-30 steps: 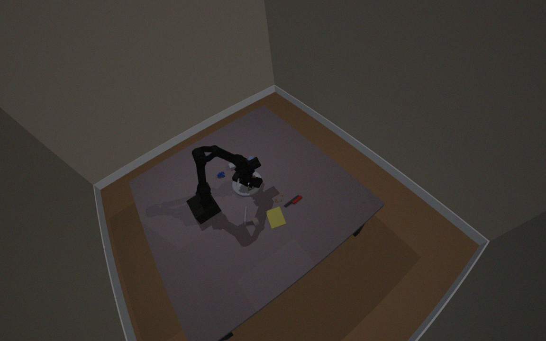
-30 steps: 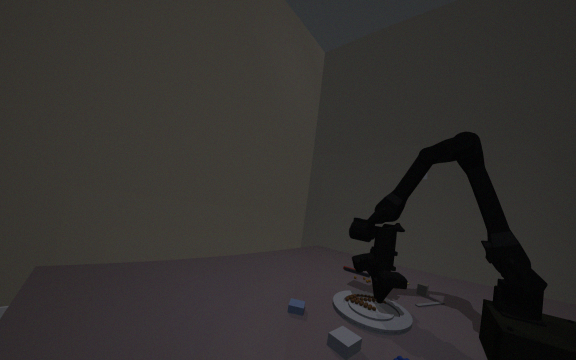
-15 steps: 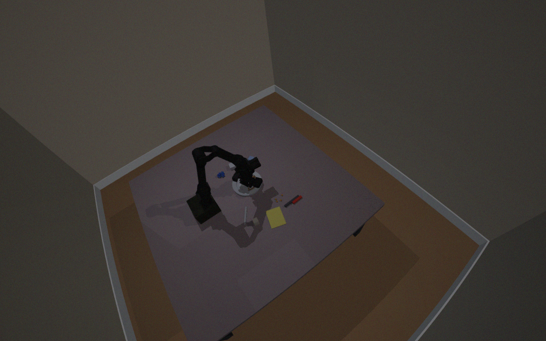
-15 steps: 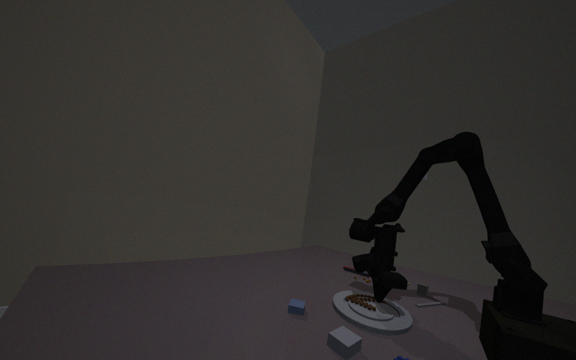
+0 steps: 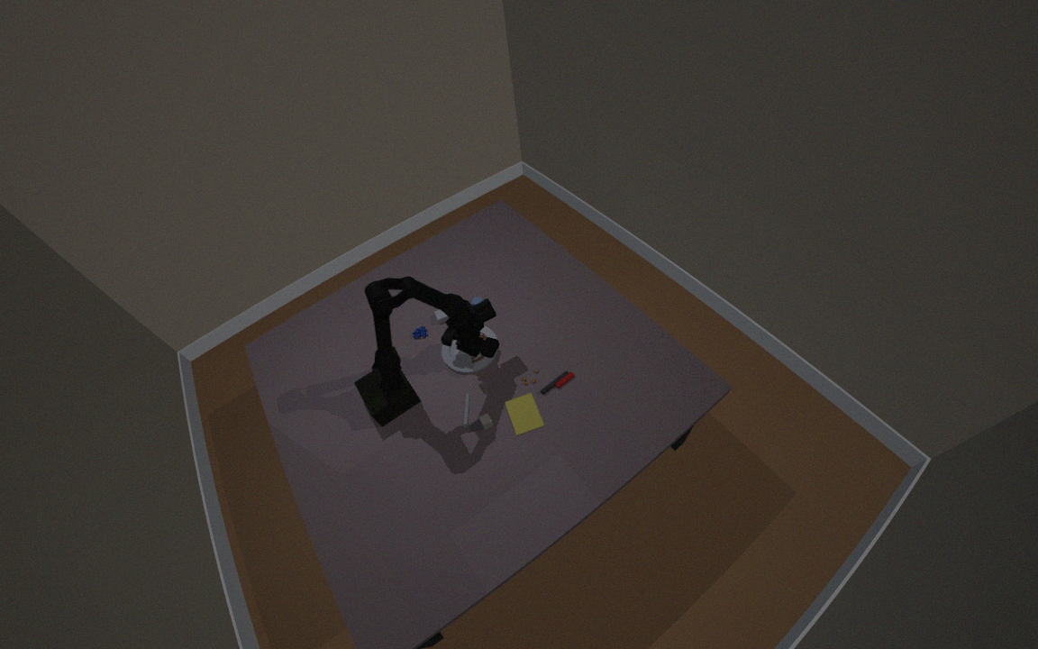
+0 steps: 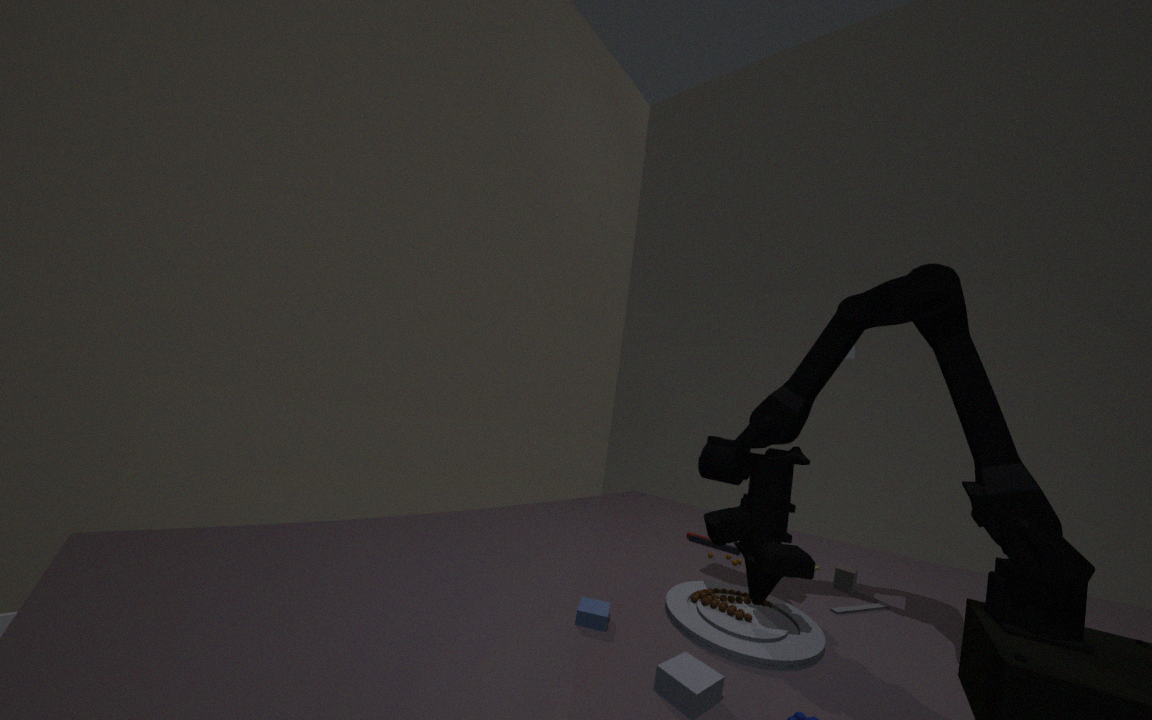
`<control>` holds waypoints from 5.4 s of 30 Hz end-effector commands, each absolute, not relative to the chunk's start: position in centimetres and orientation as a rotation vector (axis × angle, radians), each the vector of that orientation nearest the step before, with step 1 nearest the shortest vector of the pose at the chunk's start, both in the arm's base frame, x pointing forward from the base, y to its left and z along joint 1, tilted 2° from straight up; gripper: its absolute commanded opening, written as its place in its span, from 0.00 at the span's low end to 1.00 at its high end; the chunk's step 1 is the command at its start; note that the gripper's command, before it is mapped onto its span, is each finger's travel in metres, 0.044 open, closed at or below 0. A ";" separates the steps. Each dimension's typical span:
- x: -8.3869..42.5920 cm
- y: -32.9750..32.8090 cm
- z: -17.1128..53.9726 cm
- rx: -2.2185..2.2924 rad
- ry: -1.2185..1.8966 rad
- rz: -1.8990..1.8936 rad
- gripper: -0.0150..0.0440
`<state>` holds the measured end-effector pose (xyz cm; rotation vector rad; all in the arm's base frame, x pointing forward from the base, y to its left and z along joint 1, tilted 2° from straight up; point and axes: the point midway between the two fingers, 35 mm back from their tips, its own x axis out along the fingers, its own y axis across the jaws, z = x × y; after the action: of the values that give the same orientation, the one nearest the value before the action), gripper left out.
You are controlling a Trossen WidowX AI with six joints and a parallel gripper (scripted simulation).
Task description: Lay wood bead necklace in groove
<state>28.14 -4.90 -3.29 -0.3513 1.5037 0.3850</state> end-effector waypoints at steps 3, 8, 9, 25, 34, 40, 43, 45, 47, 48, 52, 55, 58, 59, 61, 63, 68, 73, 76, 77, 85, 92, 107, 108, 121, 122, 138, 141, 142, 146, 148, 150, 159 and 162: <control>28.1 -4.9 -3.3 -0.351 1.504 0.385 0.25; 28.1 -4.9 -3.3 -0.351 1.504 0.385 0.25; 28.1 -4.9 -3.3 -0.351 1.504 0.385 0.25; 27.6 -4.9 -2.7 -0.344 1.505 0.383 0.25; 24.8 -5.0 -2.8 -0.343 1.508 0.384 0.25; 24.4 -5.0 -2.9 -0.343 1.508 0.384 0.25; 24.4 -5.0 -3.4 -0.343 1.508 0.384 0.25; 24.4 -4.9 -3.6 -0.343 1.508 0.384 0.25; 24.5 -5.0 -3.3 -0.343 1.506 0.375 0.30; 24.5 -5.0 -3.3 -0.343 1.506 0.375 0.34; 24.5 -5.0 -3.3 -0.343 1.506 0.375 0.52; 24.5 -5.0 -3.3 -0.343 1.506 0.375 0.65; 24.5 -5.0 -3.3 -0.343 1.506 0.375 0.79; 24.5 -5.0 -3.2 -0.343 1.506 0.376 0.83; 24.4 -5.0 -3.0 -0.343 1.507 0.381 0.92; 24.4 -5.0 -3.1 -0.342 1.508 0.377 1.00; 24.4 -5.0 -2.8 -0.343 1.508 0.384 1.00; 24.4 -5.0 -2.8 -0.343 1.508 0.384 1.00; 24.4 -5.0 -2.8 -0.343 1.508 0.384 1.00; 24.4 -5.0 -2.8 -0.343 1.508 0.384 1.00; 24.9 -4.9 -2.7 -0.322 1.510 0.361 0.91; 29.7 -3.3 -1.1 -0.090 1.524 0.130 0.60; 34.4 -0.4 0.8 0.214 1.533 -0.150 0.46; 34.4 -0.4 0.5 0.214 1.533 -0.150 0.46; 34.6 -0.4 -0.7 0.208 1.526 -0.147 0.46; 34.6 -0.4 -0.8 0.209 1.527 -0.147 0.46; 34.5 -0.2 -3.0 0.214 1.533 -0.150 0.46; 34.6 -0.3 -2.8 0.207 1.532 -0.147 0.37; 34.6 -0.3 -2.8 0.207 1.532 -0.147 0.32; 34.6 -0.3 -2.8 0.207 1.532 -0.147 0.25; 34.6 -0.3 -2.8 0.207 1.532 -0.147 0.25; 34.6 -0.3 -2.8 0.207 1.532 -0.147 0.25; 34.6 -0.3 -2.8 0.207 1.532 -0.147 0.25; 34.6 -0.3 -2.8 0.207 1.532 -0.147 0.25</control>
<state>34.57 -0.29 -2.80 0.2073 1.5319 -0.1474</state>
